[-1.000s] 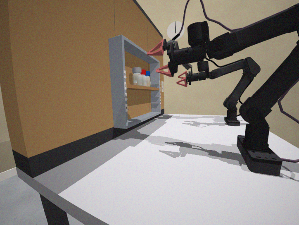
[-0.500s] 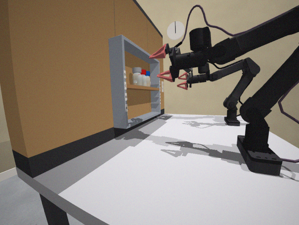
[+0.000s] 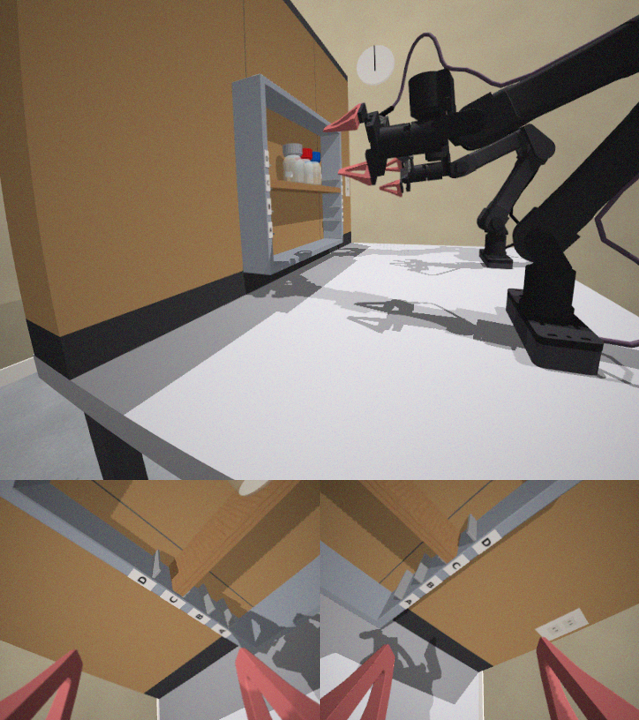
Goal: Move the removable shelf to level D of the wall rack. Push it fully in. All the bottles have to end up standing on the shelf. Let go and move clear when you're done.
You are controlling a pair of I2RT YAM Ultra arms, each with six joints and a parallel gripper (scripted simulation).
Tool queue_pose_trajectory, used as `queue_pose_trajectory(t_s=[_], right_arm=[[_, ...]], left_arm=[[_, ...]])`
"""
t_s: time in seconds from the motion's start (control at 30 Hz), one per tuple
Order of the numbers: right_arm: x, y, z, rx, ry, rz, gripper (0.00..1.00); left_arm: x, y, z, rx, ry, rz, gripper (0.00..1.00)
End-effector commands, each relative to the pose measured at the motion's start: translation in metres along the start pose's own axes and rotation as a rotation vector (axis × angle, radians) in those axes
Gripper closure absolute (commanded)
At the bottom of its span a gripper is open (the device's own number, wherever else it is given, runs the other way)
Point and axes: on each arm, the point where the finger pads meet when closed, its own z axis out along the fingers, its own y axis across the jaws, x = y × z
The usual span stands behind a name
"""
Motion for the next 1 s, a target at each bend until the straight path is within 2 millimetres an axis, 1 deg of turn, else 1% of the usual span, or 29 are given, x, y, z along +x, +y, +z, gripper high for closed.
queue_pose_trajectory(t_s=[0.0, 0.13, 0.97], right_arm=[[-0.010, -0.011, -0.007, 0.056, -0.038, -0.036, 0.00], [-0.010, -0.008, -0.007, 0.057, -0.038, -0.058, 0.00], [-0.003, 0.024, -0.010, 0.061, -0.034, -0.306, 0.00]], left_arm=[[-0.003, 0.002, -0.006, -0.032, -0.019, 0.055, 0.00], [-0.002, -0.001, -0.006, -0.033, -0.018, 0.077, 0.00], [0.012, -0.030, -0.014, -0.041, -0.011, 0.325, 0.00]])
